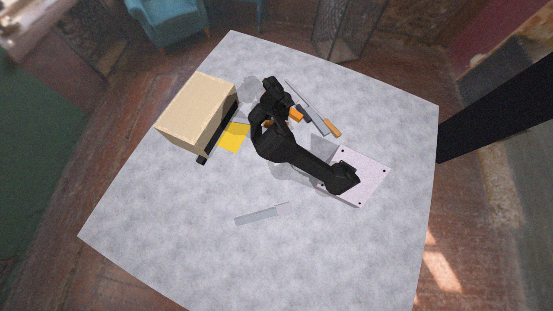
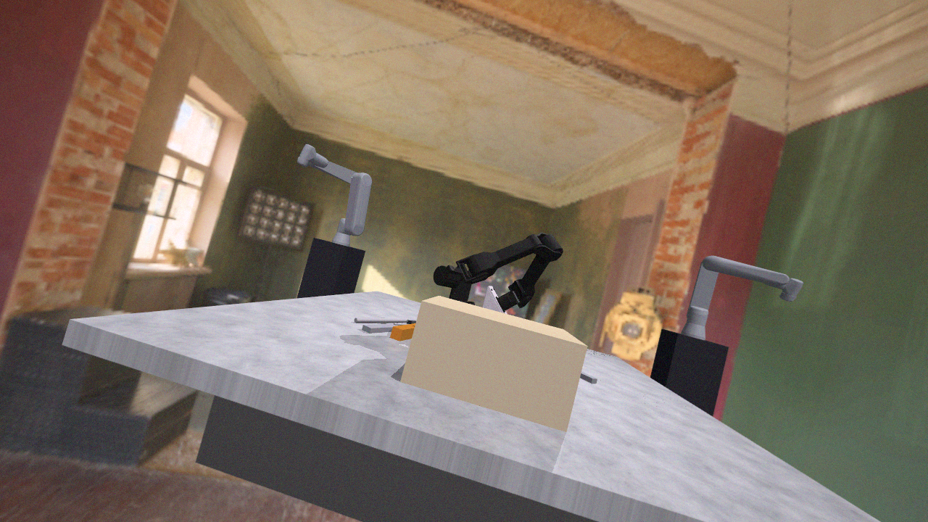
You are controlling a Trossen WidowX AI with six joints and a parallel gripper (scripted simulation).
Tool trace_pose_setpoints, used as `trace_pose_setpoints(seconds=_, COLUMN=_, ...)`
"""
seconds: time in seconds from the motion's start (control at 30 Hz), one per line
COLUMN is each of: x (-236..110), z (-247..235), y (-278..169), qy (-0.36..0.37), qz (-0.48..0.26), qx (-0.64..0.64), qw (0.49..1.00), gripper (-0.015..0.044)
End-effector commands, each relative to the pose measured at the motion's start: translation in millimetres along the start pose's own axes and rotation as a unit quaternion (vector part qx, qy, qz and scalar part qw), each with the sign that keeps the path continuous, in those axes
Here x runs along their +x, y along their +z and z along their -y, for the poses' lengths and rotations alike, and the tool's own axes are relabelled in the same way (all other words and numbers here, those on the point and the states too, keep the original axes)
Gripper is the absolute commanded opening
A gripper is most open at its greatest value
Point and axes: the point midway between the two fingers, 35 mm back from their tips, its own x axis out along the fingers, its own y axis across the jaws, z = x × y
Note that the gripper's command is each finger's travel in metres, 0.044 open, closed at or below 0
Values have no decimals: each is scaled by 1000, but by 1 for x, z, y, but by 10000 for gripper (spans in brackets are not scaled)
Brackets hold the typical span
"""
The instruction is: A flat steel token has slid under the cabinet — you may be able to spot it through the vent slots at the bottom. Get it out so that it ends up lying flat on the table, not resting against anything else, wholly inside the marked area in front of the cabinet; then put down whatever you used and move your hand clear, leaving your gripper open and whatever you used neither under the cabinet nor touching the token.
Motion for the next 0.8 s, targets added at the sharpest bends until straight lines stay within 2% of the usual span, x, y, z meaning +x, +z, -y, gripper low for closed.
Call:
trace_pose_setpoints(seconds=0.0, x=0, z=0, y=8, qy=-2, qz=-2, qx=-1, qw=1000, gripper=0)
trace_pose_setpoints(seconds=0.77, x=-1, z=-1, y=40, qy=-1, qz=-1, qx=-2, qw=1000, gripper=0)
